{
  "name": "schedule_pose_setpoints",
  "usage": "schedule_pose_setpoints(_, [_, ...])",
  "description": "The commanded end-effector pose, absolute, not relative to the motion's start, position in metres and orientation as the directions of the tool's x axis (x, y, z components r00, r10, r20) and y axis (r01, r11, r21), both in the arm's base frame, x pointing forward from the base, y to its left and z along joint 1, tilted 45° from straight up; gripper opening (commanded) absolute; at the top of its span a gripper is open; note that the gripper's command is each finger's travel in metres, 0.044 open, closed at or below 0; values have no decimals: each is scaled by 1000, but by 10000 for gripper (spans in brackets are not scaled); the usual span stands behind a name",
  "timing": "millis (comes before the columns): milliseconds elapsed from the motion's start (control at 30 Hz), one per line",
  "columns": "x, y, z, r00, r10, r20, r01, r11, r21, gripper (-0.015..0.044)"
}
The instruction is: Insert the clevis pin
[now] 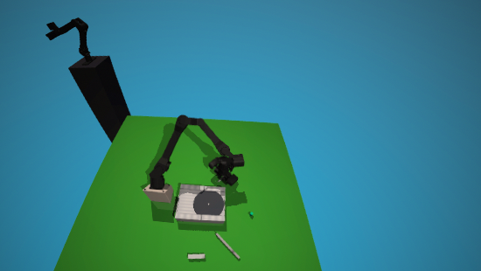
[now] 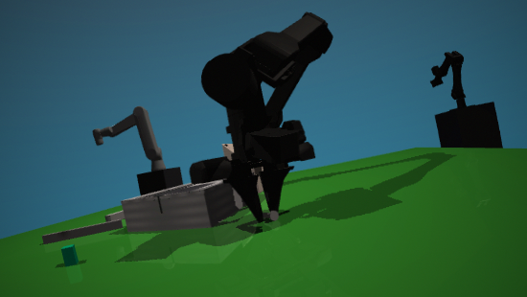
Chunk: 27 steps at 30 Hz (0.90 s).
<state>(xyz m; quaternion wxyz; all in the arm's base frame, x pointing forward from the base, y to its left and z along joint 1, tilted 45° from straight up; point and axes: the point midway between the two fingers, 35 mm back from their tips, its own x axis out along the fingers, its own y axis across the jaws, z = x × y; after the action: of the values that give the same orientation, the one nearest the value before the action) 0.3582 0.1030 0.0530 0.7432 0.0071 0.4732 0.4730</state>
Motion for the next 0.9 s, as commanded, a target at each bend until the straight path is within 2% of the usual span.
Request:
schedule_pose_setpoints(0, [359, 103, 53, 106, 708, -699, -697, 554, 455, 160])
schedule_pose_setpoints(200, [361, 102, 53, 71, 679, -731, -690, 562, 455, 160])
schedule_pose_setpoints(500, [366, 103, 66, -156, 501, -851, -698, 554, 454, 160])
schedule_pose_setpoints(867, [366, 103, 66, -161, 497, -853, -698, 553, 454, 160])
